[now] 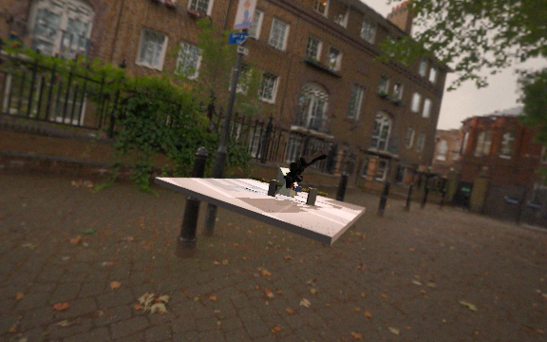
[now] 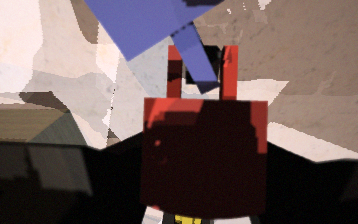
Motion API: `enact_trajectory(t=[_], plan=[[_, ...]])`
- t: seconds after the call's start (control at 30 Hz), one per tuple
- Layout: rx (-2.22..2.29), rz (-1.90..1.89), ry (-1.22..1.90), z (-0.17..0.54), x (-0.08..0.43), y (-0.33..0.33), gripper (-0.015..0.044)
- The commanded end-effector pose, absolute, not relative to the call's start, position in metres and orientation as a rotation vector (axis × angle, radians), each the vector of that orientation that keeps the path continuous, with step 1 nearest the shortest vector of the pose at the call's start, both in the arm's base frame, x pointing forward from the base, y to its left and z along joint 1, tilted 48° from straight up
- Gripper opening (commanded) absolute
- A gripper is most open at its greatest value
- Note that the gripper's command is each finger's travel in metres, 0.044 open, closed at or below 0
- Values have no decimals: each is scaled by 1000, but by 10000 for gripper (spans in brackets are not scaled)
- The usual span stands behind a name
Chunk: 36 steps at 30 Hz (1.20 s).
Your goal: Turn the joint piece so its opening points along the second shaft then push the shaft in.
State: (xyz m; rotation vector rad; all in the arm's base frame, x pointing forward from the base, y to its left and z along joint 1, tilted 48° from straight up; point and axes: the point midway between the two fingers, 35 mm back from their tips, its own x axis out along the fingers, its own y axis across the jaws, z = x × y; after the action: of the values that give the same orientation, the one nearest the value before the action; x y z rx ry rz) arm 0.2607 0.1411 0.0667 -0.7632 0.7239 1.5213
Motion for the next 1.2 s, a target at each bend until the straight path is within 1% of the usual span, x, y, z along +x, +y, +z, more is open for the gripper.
enact_trajectory(t=[0.0,0.67,0.7,0.73,0.9,1.07,1.1,1.17], plan=[[-759,1521,727,66,261,141,182],[-759,1521,727,66,261,141,182],[-763,1521,724,67,261,141,156],[-763,1521,724,67,261,141,147],[-763,1521,724,67,261,141,147],[-763,1521,724,67,261,141,16],[-763,1521,724,67,261,141,0],[-763,1521,724,67,261,141,0]])
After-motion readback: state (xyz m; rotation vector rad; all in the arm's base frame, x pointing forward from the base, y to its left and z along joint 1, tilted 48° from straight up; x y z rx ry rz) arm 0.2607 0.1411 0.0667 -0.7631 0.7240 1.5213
